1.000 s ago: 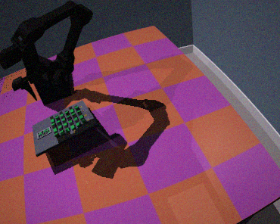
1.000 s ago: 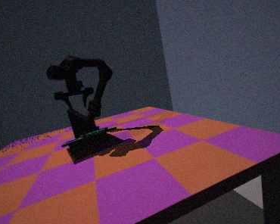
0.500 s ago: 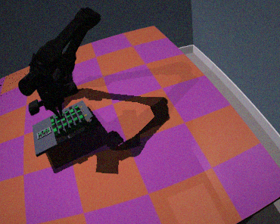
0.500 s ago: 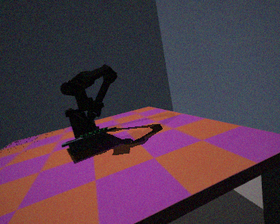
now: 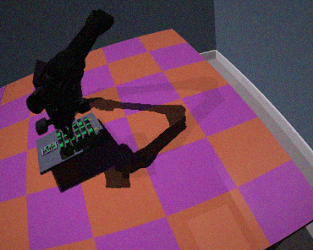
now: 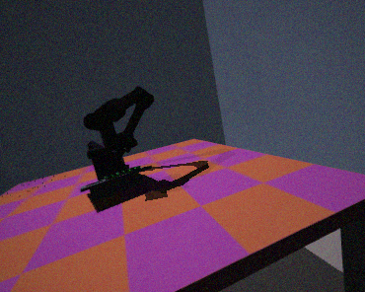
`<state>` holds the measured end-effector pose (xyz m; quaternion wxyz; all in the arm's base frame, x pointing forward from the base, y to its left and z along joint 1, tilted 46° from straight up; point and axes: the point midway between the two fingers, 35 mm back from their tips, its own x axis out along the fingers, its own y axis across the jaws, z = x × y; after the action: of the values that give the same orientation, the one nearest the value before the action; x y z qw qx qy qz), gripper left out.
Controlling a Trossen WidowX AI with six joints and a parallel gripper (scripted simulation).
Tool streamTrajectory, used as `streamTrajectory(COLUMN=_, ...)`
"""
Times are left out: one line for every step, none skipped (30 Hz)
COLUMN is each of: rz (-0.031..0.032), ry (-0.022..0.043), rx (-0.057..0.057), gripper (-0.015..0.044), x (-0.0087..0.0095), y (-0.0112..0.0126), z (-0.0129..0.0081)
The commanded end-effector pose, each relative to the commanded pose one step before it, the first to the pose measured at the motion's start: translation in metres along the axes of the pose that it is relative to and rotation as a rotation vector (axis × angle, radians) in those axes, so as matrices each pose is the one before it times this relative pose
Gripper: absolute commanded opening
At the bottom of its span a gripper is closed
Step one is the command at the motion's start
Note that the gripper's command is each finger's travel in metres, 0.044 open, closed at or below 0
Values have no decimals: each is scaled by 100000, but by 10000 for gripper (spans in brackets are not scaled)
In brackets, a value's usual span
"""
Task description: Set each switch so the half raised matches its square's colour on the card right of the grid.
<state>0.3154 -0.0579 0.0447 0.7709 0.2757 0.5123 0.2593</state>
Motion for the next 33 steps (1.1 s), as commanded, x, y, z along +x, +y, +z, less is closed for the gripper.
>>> streamTrajectory(rz=520, ry=50, rx=568, gripper=0, x=679, y=76, z=-86)
streamTrajectory(rz=7, ry=-5, rx=-1, gripper=0, x=136, y=3, z=-4)
streamTrajectory(rz=5, ry=-3, rx=-1, gripper=0, x=82, y=2, z=-3)
streamTrajectory(rz=2, ry=-1, rx=0, gripper=0, x=27, y=1, z=-1)
streamTrajectory(rz=0, ry=0, rx=0, gripper=0, x=0, y=0, z=0)
streamTrajectory(rz=0, ry=0, rx=0, gripper=0, x=0, y=0, z=0)
streamTrajectory(rz=0, ry=0, rx=0, gripper=0, x=0, y=0, z=0)
streamTrajectory(rz=0, ry=0, rx=0, gripper=0, x=0, y=0, z=0)
streamTrajectory(rz=0, ry=0, rx=0, gripper=0, x=0, y=0, z=0)
streamTrajectory(rz=0, ry=0, rx=0, gripper=0, x=0, y=0, z=0)
streamTrajectory(rz=0, ry=0, rx=0, gripper=0, x=0, y=0, z=0)
streamTrajectory(rz=0, ry=0, rx=0, gripper=0, x=0, y=0, z=0)
streamTrajectory(rz=0, ry=0, rx=0, gripper=0, x=0, y=0, z=0)
streamTrajectory(rz=0, ry=0, rx=0, gripper=0, x=0, y=0, z=0)
streamTrajectory(rz=0, ry=0, rx=0, gripper=0, x=0, y=0, z=0)
streamTrajectory(rz=0, ry=0, rx=0, gripper=0, x=0, y=0, z=0)
streamTrajectory(rz=0, ry=0, rx=0, gripper=0, x=0, y=0, z=0)
streamTrajectory(rz=0, ry=0, rx=0, gripper=0, x=0, y=0, z=0)
streamTrajectory(rz=0, ry=0, rx=0, gripper=0, x=0, y=0, z=0)
streamTrajectory(rz=0, ry=0, rx=0, gripper=0, x=0, y=0, z=0)
streamTrajectory(rz=0, ry=0, rx=0, gripper=0, x=0, y=0, z=0)
streamTrajectory(rz=0, ry=0, rx=0, gripper=0, x=0, y=0, z=0)
streamTrajectory(rz=1, ry=0, rx=0, gripper=0, x=13, y=0, z=0)
streamTrajectory(rz=1, ry=0, rx=0, gripper=0, x=13, y=0, z=0)
streamTrajectory(rz=1, ry=0, rx=0, gripper=0, x=13, y=0, z=0)
streamTrajectory(rz=1, ry=0, rx=0, gripper=0, x=13, y=0, z=0)
streamTrajectory(rz=1, ry=0, rx=0, gripper=0, x=13, y=0, z=0)
streamTrajectory(rz=1, ry=0, rx=0, gripper=0, x=13, y=0, z=0)
streamTrajectory(rz=1, ry=0, rx=0, gripper=0, x=13, y=0, z=0)
streamTrajectory(rz=1, ry=0, rx=0, gripper=0, x=13, y=0, z=0)
streamTrajectory(rz=1, ry=0, rx=0, gripper=0, x=13, y=0, z=0)
streamTrajectory(rz=1, ry=0, rx=0, gripper=0, x=13, y=0, z=0)
streamTrajectory(rz=1, ry=0, rx=0, gripper=0, x=13, y=0, z=0)
